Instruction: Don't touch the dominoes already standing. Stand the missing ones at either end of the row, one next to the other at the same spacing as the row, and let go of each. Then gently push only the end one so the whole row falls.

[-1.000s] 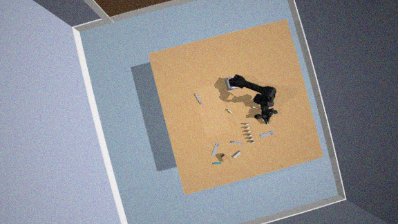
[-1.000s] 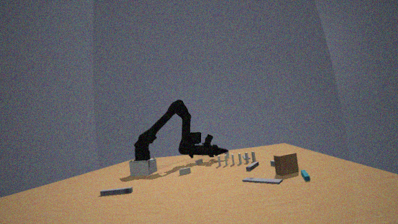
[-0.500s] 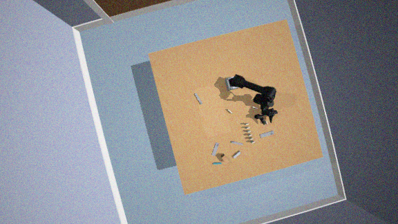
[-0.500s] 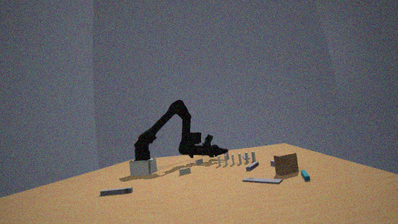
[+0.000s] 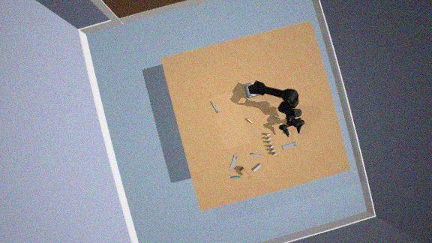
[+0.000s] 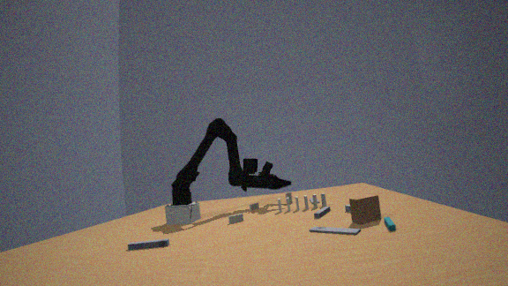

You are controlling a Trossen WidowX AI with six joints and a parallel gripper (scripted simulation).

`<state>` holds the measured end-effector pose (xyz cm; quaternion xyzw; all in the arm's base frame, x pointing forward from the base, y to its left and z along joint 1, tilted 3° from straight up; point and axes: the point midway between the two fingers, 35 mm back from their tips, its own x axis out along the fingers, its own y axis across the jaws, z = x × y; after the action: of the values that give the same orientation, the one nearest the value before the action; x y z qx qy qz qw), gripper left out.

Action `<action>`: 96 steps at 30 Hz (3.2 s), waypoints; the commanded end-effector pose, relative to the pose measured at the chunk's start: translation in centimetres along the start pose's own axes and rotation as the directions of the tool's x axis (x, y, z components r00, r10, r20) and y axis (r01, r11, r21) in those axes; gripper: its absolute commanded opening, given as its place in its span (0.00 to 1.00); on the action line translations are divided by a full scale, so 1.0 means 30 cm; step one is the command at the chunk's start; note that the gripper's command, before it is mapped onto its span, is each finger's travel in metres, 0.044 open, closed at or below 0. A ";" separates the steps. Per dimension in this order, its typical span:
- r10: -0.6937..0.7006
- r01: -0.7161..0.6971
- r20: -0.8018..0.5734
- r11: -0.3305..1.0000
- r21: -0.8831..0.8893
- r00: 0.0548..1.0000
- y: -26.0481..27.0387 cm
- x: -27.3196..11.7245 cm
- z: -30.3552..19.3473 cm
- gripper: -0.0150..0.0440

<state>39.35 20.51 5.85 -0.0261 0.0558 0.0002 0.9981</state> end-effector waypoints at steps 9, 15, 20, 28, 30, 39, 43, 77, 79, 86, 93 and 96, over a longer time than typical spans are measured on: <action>0.111 -0.373 -0.450 0.748 -0.549 0.886 0.156 0.223 -0.050 1.00; 0.137 -0.552 -0.598 0.582 -0.597 0.790 0.158 0.269 -0.016 1.00; 0.157 -0.658 -0.679 0.476 -0.584 0.717 0.139 0.281 0.037 1.00; 0.167 -0.811 -0.808 0.296 -0.505 0.565 0.088 0.245 0.100 1.00; 0.162 -0.845 -0.840 0.251 -0.472 0.518 0.071 0.224 0.107 1.00; 0.143 -0.958 -0.948 0.066 -0.279 0.285 -0.009 0.100 0.162 1.00; 0.119 -0.981 -0.973 0.032 -0.193 0.195 -0.040 0.040 0.166 1.00; 0.116 -0.984 -0.977 0.024 -0.178 0.180 -0.018 0.071 -0.057 1.00; 0.116 -0.984 -0.977 0.024 -0.178 0.180 -0.017 0.073 -0.067 1.00; 0.116 -0.984 -0.977 0.024 -0.178 0.180 -0.015 0.077 -0.092 0.96; 0.116 -0.984 -0.977 0.024 -0.178 0.180 -0.015 0.077 -0.092 0.64; 0.116 -0.984 -0.977 0.024 -0.178 0.180 -0.015 0.077 -0.092 0.51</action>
<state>41.34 19.87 2.92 -0.4968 0.4710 0.4930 0.5369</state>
